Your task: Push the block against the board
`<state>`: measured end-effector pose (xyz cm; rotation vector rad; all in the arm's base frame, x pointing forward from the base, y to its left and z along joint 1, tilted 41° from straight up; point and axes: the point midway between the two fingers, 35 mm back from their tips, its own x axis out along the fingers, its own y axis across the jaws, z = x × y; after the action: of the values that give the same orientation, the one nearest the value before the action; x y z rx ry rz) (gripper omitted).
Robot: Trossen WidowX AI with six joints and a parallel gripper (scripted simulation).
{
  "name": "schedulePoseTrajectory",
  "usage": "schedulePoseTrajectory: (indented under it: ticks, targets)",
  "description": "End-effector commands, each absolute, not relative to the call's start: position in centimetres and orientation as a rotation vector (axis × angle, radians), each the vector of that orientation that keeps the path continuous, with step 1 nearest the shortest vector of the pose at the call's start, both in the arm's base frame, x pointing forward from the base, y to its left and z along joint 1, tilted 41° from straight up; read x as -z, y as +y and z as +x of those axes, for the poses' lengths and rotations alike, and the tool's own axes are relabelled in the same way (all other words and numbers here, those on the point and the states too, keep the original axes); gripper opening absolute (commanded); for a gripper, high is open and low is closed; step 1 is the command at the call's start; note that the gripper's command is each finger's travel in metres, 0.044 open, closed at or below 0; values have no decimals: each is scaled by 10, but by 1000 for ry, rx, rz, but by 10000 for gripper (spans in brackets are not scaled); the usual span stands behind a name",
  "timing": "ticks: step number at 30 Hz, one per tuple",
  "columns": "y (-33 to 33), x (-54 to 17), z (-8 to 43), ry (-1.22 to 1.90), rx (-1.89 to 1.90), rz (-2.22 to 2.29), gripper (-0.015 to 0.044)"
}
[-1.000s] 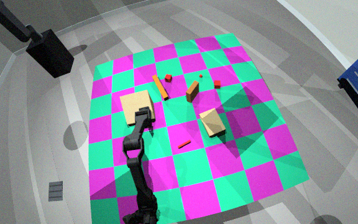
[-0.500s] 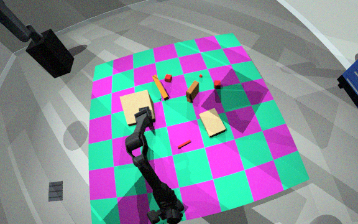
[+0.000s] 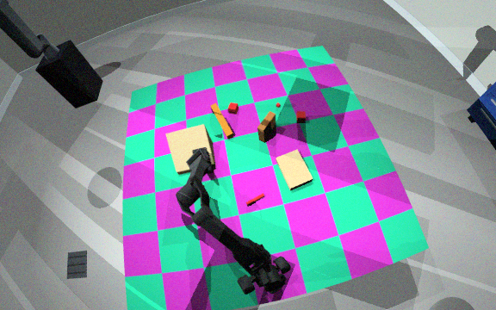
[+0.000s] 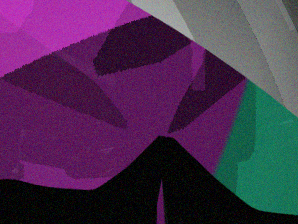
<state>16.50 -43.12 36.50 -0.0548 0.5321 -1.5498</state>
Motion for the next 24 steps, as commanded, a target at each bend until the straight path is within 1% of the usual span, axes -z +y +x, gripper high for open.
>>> schedulePoseTrajectory:
  ticks: [1, 11, 20, 24]
  targets:
    - [-415, -353, 197, 501, 1457, -14, 0]
    - [-374, -311, 270, 525, 1283, 114, 0]
    - [-304, -252, 343, 635, 1101, 295, 0]
    - [-262, -221, 372, 708, 1043, 353, 0]
